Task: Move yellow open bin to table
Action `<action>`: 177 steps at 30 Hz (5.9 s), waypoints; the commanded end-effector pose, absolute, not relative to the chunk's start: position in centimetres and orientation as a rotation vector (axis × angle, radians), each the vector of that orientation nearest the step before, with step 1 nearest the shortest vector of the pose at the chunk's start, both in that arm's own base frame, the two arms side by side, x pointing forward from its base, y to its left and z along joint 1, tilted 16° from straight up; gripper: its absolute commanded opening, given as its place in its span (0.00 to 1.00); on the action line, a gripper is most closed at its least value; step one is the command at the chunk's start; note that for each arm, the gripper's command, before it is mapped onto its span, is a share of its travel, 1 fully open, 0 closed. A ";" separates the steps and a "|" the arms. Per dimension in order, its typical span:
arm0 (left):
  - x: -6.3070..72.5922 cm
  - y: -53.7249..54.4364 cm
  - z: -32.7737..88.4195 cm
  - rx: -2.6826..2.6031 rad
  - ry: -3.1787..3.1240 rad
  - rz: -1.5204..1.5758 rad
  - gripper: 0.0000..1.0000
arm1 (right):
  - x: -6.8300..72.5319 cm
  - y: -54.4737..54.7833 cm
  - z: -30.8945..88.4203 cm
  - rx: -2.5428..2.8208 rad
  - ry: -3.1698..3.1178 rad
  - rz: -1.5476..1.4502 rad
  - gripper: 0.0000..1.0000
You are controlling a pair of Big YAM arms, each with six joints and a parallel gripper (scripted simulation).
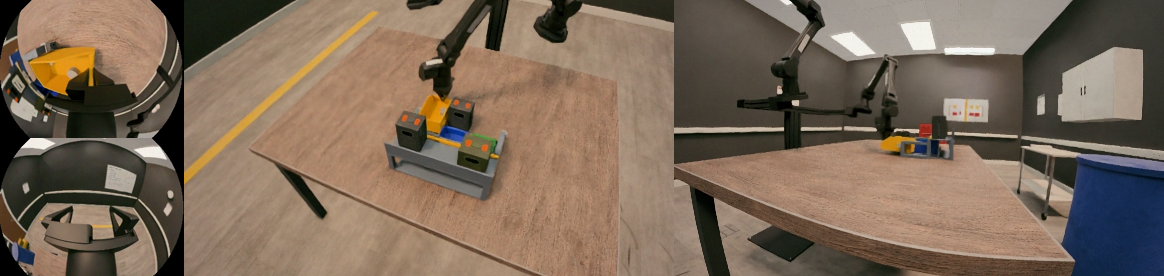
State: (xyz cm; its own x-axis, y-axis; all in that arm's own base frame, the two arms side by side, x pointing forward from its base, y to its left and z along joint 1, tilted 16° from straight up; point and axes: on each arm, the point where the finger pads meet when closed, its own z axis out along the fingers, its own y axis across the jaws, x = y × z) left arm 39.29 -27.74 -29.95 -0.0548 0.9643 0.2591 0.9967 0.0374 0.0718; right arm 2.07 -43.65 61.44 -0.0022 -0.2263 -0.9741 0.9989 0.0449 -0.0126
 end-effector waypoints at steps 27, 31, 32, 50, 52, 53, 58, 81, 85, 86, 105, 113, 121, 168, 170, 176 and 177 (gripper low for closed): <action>38.5 -29.1 -28.7 -2.075 -2.187 -0.351 0.00 | 1.7 -42.7 62.6 0.983 1.024 -1.291 1.00; 38.2 -29.1 -28.8 -2.075 -2.187 -0.351 0.00 | 1.7 -42.7 62.6 0.983 1.024 -1.291 1.00; 38.1 -29.1 -28.8 -2.075 -2.187 -0.351 0.00 | 1.7 -42.7 62.6 0.983 1.024 -1.291 1.00; 37.0 -29.2 -28.9 -2.074 -2.186 -0.350 0.00 | 1.7 -42.7 62.6 0.983 1.024 -1.291 1.00; 36.9 -29.2 -28.9 -2.074 -2.186 -0.350 0.00 | 1.7 -42.7 62.6 0.983 1.024 -1.291 1.00; 36.9 -29.2 -28.9 -2.074 -2.186 -0.350 0.00 | 1.7 -42.7 62.6 0.983 1.024 -1.291 1.00; 36.6 -29.2 -28.9 -2.073 -2.185 -0.350 0.00 | 1.7 -42.7 62.6 0.983 1.024 -1.291 1.00; 36.0 -29.1 -29.0 -2.076 -2.179 -0.349 0.00 | 1.7 -42.7 62.6 0.983 1.024 -1.291 1.00; 36.0 -29.1 -29.0 -2.076 -2.179 -0.349 0.00 | 1.7 -42.7 62.6 0.983 1.024 -1.291 1.00; 36.0 -29.1 -29.0 -2.076 -2.179 -0.349 0.00 | 1.7 -42.7 62.6 0.983 1.024 -1.291 1.00; 35.8 -29.5 -29.2 -2.102 -2.155 -0.343 0.00 | 1.7 -42.7 62.6 0.983 1.024 -1.291 1.00; 35.8 -29.6 -29.3 -2.111 -2.146 -0.341 0.00 | 1.7 -42.7 62.6 0.983 1.024 -1.291 1.00; 35.8 -29.6 -29.4 -2.115 -2.144 -0.340 0.00 | 1.7 -42.7 62.6 0.983 1.024 -1.291 1.00; 36.0 -29.8 -30.0 -2.125 -2.136 -0.340 0.00 | 1.7 -42.7 62.6 0.983 1.024 -1.291 1.00; 36.0 -29.8 -30.0 -2.125 -2.136 -0.340 0.00 | 1.7 -42.7 62.6 0.983 1.024 -1.291 1.00; 36.0 -29.8 -30.1 -2.125 -2.135 -0.340 0.00 | 1.7 -42.7 62.6 0.983 1.024 -1.291 1.00; 36.0 -29.8 -30.1 -2.125 -2.135 -0.340 0.00 | 1.7 -42.7 62.6 0.983 1.024 -1.291 1.00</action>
